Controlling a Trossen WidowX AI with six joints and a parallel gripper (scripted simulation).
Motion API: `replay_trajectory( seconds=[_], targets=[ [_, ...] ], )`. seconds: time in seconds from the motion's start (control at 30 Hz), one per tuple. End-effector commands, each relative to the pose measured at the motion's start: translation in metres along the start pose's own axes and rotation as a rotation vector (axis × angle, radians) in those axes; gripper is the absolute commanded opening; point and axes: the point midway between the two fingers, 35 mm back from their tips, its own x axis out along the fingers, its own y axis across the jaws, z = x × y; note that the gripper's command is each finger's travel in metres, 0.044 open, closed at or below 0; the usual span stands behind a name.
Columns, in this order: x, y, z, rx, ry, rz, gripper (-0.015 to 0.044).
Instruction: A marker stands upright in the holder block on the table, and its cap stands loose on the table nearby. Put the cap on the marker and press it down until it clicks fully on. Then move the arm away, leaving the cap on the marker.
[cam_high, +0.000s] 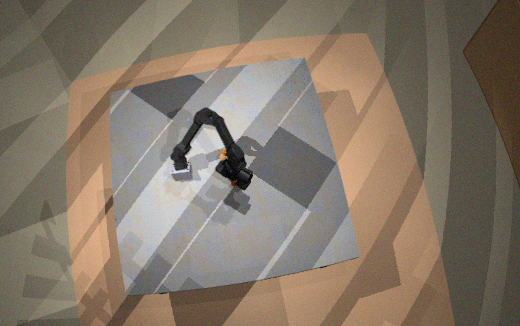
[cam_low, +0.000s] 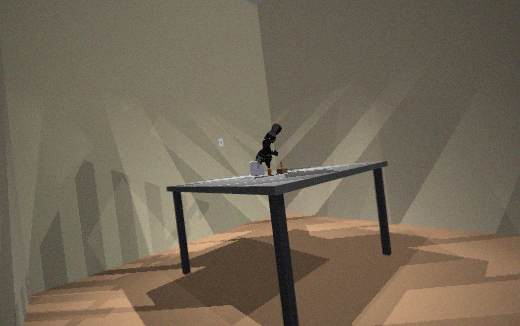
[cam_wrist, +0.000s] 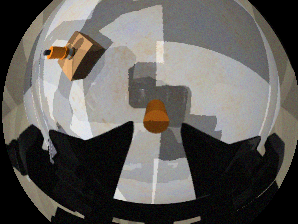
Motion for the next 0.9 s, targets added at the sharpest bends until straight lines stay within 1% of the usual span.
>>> replay_trajectory(
  seconds=[0.0,0.83,0.87],
  targets=[
    [0.007,0.001,0.001,0.005,-0.003,0.005,0.0243],
    [0.044,0.002,0.002,0.005,-0.005,0.006,0.0243],
    [0.044,0.002,0.002,0.005,-0.005,0.006,0.0217]
  ],
)
